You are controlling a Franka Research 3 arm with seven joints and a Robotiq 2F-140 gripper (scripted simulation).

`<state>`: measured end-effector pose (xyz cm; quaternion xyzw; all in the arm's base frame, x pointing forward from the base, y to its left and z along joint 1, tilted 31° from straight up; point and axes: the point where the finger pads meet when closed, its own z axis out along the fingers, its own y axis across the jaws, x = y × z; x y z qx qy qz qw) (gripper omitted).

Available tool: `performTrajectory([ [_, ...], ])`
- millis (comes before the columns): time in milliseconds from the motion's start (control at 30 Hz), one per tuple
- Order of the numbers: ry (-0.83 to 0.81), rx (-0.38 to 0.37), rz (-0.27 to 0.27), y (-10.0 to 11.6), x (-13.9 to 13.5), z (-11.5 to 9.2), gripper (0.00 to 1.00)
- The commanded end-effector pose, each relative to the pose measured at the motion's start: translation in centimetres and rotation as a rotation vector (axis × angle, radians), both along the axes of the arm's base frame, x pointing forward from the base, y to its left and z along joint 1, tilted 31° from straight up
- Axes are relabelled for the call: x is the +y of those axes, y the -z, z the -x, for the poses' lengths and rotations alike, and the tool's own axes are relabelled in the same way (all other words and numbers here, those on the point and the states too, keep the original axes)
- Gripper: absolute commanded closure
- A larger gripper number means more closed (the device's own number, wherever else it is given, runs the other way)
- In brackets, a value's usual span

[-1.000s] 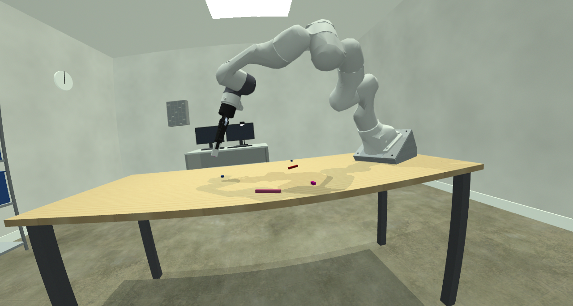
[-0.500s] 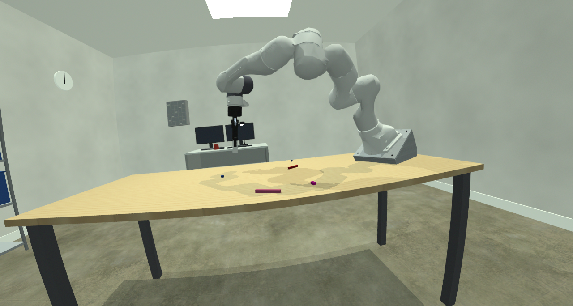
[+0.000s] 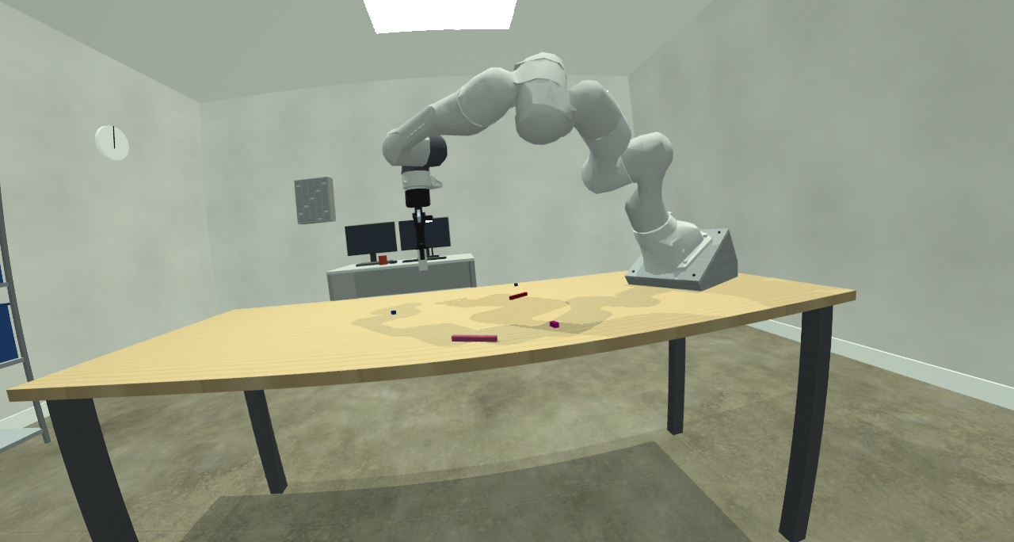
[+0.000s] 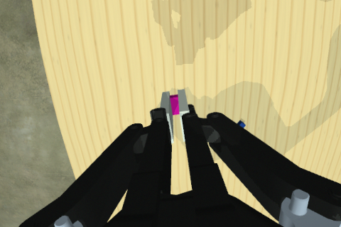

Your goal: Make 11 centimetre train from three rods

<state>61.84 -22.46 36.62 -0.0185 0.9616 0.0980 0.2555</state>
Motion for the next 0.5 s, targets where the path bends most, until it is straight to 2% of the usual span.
performTrajectory([
  [0, 0.016, 0.013, -0.012, 0.1, 0.1, 0.1, 0.88],
  [267, 0.018, 0.015, -0.007, 0.5, 0.2, -0.1, 0.88],
  [467, 0.019, 0.016, -0.006, 2.2, 0.6, -1.0, 0.88],
])
